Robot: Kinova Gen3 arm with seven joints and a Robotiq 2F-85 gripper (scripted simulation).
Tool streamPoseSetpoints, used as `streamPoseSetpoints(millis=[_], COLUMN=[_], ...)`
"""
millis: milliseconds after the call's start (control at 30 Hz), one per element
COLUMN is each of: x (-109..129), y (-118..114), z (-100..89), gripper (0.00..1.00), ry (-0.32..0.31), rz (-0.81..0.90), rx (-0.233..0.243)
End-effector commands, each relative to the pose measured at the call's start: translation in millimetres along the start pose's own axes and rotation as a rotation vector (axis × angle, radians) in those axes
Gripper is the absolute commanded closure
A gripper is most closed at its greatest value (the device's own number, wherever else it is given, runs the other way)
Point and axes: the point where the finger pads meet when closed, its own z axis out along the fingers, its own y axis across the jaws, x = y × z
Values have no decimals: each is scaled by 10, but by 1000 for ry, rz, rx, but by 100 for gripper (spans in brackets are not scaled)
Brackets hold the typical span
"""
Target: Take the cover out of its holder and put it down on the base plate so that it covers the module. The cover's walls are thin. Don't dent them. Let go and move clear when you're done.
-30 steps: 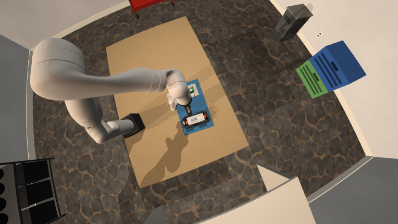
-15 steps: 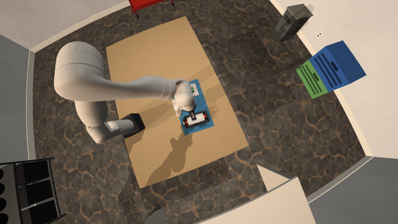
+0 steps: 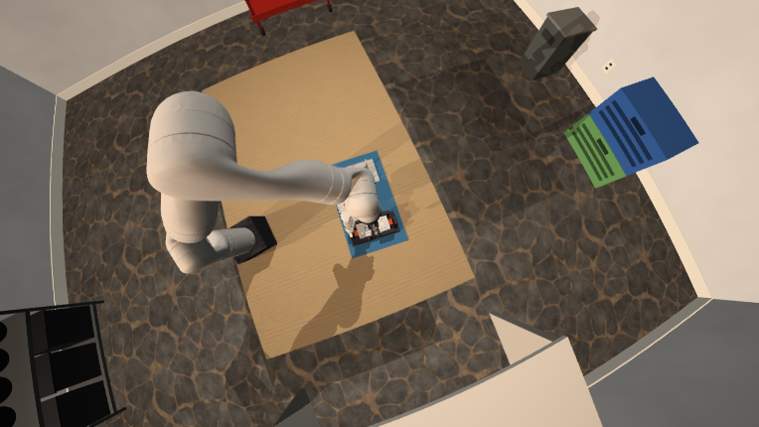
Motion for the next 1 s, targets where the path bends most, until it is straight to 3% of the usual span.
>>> streamPoseSetpoints(millis=[0, 67, 967], x=[17, -1, 22], y=[-181, -254, -194], z=[178, 267, 192], gripper=[0, 0, 0], ry=[17, 18, 19], rz=[21, 22, 22], rx=[5, 6, 6])
